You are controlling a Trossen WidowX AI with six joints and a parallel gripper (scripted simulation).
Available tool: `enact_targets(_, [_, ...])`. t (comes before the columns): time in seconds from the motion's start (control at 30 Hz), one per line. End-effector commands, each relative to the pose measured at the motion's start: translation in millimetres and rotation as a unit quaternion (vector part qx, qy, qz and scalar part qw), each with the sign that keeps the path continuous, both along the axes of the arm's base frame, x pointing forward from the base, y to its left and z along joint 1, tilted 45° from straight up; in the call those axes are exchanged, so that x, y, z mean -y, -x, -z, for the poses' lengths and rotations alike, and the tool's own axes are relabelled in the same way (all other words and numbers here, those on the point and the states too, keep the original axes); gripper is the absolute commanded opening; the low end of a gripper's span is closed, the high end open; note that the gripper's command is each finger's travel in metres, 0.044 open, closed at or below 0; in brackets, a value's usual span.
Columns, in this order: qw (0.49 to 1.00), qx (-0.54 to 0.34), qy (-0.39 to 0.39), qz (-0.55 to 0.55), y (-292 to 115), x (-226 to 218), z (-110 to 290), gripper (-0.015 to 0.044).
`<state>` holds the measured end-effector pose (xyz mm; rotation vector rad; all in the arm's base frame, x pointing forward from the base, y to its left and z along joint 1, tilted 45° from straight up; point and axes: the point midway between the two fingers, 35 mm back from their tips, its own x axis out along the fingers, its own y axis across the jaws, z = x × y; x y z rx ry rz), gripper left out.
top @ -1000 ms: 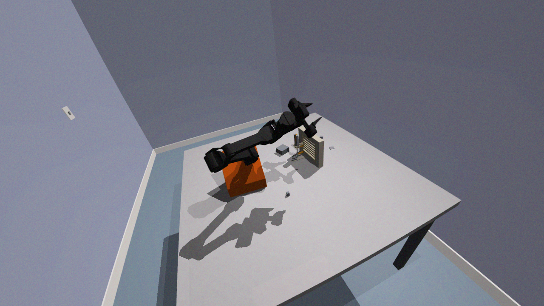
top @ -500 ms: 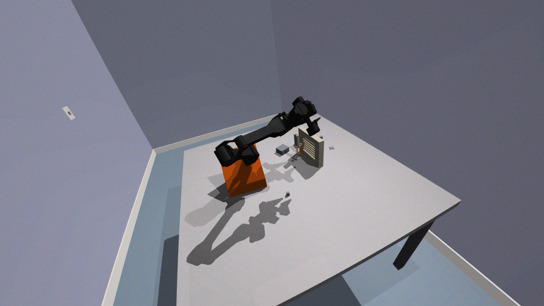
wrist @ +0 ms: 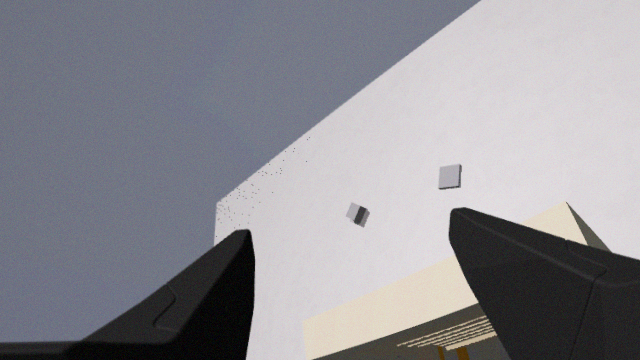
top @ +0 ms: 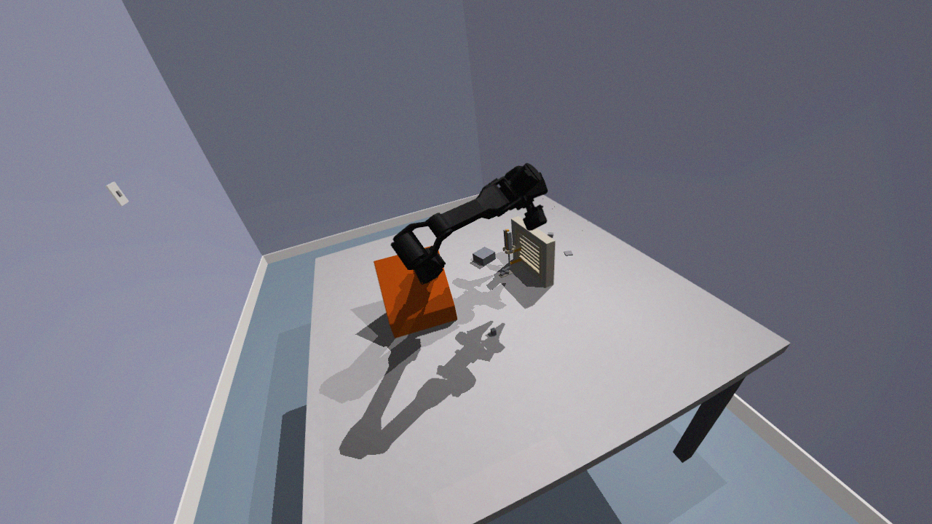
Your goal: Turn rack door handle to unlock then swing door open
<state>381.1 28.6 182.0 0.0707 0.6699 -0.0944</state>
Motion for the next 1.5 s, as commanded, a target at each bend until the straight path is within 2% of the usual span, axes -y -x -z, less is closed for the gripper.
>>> enact_targets(0.0, [0.999, -0.044, 0.006, 0.015, -4.2, -3.1, 15.6, 0.0281])
enact_targets(0.7, [0.96, -0.256, 0.091, 0.064, 0.1, -14.5, 98.3, 0.0281])
enact_targets(1.47, [0.87, -0.42, 0.23, 0.119, 20.3, -23.1, 159.9, 0.0281])
